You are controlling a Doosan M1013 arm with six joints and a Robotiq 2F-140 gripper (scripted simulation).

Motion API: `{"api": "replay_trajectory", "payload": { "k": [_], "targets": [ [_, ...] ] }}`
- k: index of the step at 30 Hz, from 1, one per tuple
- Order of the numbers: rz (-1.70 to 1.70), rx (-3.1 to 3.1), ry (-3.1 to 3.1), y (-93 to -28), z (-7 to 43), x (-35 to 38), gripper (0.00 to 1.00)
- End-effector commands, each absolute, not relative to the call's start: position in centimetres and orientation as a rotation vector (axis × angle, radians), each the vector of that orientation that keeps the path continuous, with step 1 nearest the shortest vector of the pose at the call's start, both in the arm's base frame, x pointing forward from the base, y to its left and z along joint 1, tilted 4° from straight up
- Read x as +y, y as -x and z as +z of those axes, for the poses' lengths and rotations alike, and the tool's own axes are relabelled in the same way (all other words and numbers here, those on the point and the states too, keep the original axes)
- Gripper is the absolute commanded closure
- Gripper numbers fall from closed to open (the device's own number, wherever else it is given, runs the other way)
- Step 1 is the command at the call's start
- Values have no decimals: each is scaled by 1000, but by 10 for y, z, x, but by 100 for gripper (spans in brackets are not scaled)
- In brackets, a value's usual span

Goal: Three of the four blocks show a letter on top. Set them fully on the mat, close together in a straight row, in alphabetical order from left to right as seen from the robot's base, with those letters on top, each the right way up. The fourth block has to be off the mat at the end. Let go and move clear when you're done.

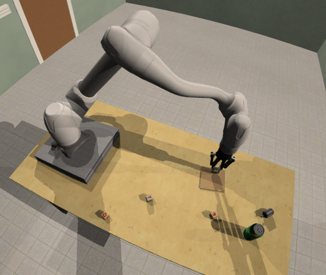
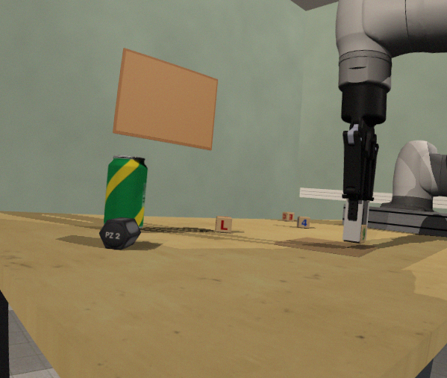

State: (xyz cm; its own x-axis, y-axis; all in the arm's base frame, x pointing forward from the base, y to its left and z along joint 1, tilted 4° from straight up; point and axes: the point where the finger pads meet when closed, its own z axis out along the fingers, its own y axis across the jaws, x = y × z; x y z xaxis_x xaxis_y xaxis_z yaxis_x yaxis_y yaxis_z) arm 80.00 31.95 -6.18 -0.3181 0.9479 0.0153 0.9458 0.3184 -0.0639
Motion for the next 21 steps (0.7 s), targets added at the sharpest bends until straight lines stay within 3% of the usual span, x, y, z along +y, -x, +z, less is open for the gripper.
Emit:
{"api": "replay_trajectory", "payload": {
  "k": [1,21],
  "targets": [
    [64,-2513,1792,-796,-73,324,76],
    [62,-2514,1793,-797,-72,324,76]
  ]
}}
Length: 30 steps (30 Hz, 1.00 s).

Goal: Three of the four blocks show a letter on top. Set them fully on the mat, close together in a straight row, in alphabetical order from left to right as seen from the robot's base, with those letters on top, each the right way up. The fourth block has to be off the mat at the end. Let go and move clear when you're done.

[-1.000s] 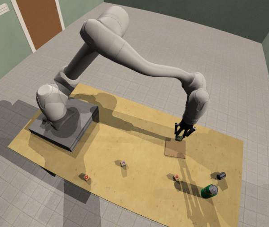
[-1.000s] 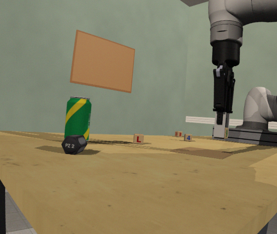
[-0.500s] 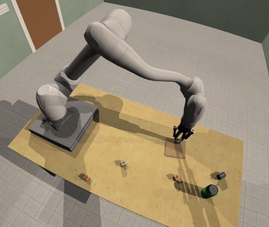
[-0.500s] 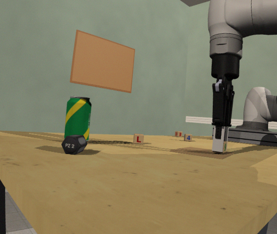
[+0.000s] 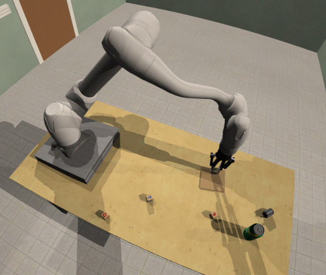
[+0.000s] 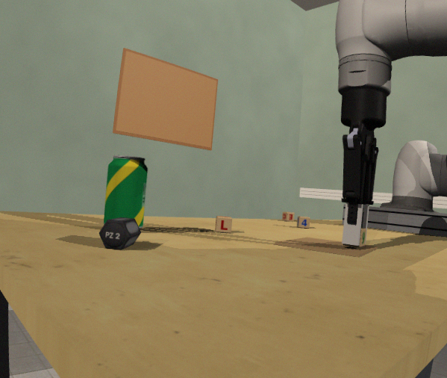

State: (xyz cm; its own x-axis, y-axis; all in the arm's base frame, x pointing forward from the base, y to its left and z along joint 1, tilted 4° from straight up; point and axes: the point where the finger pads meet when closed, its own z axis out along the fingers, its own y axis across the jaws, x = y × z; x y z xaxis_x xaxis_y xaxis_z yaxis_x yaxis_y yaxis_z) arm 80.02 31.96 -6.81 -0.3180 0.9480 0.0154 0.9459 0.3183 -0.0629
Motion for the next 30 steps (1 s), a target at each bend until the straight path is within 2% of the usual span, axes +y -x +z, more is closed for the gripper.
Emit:
{"api": "replay_trajectory", "payload": {
  "k": [1,30],
  "targets": [
    [62,-2514,1793,-797,-72,324,76],
    [60,-2517,1791,-794,-71,326,76]
  ]
}}
